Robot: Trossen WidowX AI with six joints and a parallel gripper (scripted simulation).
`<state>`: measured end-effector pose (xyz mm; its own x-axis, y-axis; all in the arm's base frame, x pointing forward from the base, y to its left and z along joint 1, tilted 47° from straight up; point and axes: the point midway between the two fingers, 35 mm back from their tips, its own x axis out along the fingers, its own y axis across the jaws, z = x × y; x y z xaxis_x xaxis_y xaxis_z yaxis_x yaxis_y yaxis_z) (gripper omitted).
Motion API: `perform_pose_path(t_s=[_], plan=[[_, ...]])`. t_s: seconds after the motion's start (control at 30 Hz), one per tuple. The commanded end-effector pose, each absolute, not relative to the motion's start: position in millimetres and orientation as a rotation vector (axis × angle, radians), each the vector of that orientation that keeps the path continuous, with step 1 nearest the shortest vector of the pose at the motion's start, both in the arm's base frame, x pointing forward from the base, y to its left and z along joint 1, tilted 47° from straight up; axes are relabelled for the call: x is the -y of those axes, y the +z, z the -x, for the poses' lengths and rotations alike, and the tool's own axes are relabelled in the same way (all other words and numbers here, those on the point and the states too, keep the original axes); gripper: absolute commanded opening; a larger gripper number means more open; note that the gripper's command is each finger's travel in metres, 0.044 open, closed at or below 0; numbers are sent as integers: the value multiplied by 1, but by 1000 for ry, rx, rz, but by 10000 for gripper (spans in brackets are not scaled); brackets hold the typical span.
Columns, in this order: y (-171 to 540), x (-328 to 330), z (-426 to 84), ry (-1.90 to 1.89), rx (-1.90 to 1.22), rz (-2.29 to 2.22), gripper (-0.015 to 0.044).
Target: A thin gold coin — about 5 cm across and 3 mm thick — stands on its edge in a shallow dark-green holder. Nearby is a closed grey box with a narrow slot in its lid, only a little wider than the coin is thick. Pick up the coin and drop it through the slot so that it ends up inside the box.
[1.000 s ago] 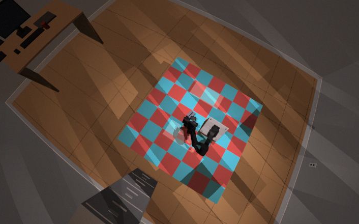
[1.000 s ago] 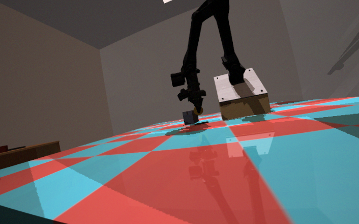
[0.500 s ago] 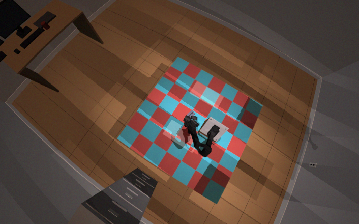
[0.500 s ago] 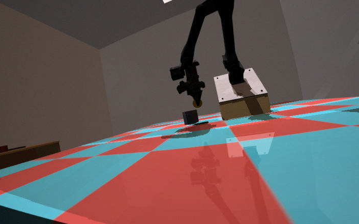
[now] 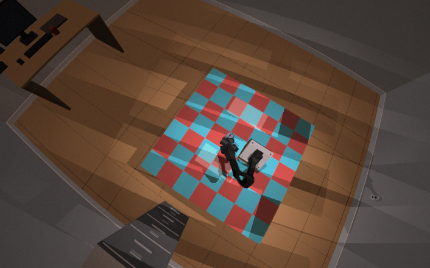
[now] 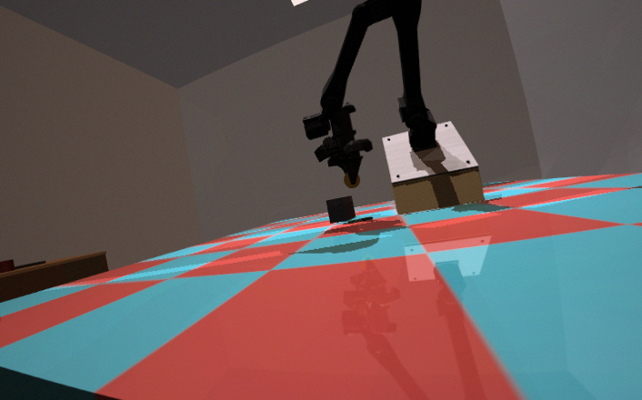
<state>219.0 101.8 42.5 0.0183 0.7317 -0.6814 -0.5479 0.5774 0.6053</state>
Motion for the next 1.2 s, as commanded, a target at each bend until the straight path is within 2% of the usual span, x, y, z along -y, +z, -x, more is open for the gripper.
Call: perform_pose_path(t_s=[0.0,0.63,1.17], plan=[[44,-102,-220,1080,-1116,-90,0],[44,-102,-224,1393,-719,424,0],[35,-92,-238,1400,-707,447,0]])
